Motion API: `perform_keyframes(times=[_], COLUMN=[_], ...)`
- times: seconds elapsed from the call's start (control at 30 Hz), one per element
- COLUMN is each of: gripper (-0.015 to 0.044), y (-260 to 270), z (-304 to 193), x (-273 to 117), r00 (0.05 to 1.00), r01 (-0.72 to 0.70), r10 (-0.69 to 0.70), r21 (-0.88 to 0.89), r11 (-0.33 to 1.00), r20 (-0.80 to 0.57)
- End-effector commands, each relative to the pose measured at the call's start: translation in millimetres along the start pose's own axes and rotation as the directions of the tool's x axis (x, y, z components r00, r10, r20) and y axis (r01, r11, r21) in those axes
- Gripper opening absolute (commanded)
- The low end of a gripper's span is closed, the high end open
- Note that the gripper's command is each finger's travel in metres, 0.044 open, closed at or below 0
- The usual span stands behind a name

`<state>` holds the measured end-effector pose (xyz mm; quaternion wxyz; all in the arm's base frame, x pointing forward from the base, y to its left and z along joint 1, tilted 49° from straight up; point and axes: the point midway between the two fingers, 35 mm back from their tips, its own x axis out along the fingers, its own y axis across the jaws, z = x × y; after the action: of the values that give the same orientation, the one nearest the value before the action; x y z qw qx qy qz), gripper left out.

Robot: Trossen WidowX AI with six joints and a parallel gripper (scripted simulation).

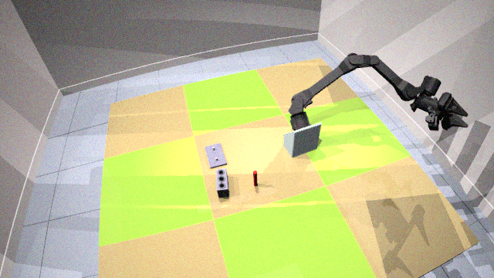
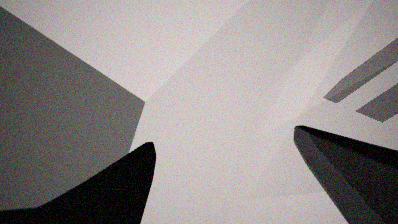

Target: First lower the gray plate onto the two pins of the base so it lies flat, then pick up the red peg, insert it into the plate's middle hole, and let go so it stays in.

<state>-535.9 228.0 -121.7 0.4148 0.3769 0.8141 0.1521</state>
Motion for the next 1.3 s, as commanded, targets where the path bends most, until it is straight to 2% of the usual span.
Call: perform_keyframes(times=[0.0, 0.07, 0.33, 0.5, 0.67, 0.87, 1.03, 1.27], gripper=[0.0426, 0.0440, 0.0440, 0.0440, 0.0440, 0.0440, 0.0440, 0.0440], y=[0, 10, 124, 202, 275, 356, 392, 449], z=[0, 5, 69, 122, 181, 261, 306, 397], x=[0, 6, 53, 67, 66, 41, 19, -42], r00=[1.000, 1.000, 0.956, 0.885, 0.787, 0.648, 0.560, 0.358], r01=[0.000, -0.010, -0.003, 0.121, 0.316, 0.556, 0.687, 0.912], r10=[0.000, 0.011, 0.110, 0.153, 0.167, 0.125, 0.086, -0.026], r21=[0.000, -0.032, -0.365, -0.535, -0.620, -0.578, -0.520, -0.343], r11=[1.000, 0.999, 0.931, 0.836, 0.718, 0.598, 0.508, 0.224], r20=[0.000, 0.022, 0.272, 0.439, 0.594, 0.752, 0.824, 0.933])
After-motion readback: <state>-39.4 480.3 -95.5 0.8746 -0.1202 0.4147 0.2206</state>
